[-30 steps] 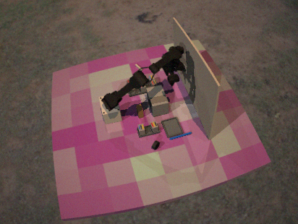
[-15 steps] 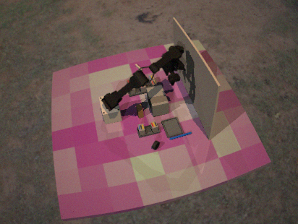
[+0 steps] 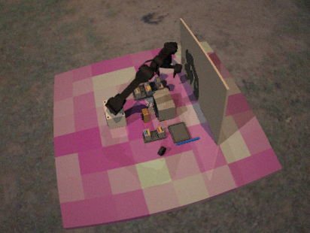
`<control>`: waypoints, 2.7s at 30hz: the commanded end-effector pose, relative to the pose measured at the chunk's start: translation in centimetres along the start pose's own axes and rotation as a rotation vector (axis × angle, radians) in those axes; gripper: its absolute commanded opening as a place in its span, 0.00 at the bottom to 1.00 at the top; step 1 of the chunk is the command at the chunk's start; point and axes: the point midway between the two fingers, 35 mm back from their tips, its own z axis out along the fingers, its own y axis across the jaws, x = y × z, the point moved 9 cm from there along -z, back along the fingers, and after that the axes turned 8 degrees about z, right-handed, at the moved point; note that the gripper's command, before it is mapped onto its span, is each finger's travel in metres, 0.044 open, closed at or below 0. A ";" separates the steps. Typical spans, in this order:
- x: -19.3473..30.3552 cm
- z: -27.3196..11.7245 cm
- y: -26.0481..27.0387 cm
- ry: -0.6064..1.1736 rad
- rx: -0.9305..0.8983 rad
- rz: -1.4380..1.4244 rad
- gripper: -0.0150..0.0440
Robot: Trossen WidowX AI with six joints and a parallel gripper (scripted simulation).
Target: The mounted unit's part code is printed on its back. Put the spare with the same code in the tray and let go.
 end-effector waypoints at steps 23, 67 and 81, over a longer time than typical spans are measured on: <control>-1.5 6.2 5.4 -0.001 -0.002 -0.519 0.76; -1.7 12.7 5.3 0.000 -0.001 -0.519 0.76; -1.6 14.3 5.4 0.002 0.000 -0.519 0.76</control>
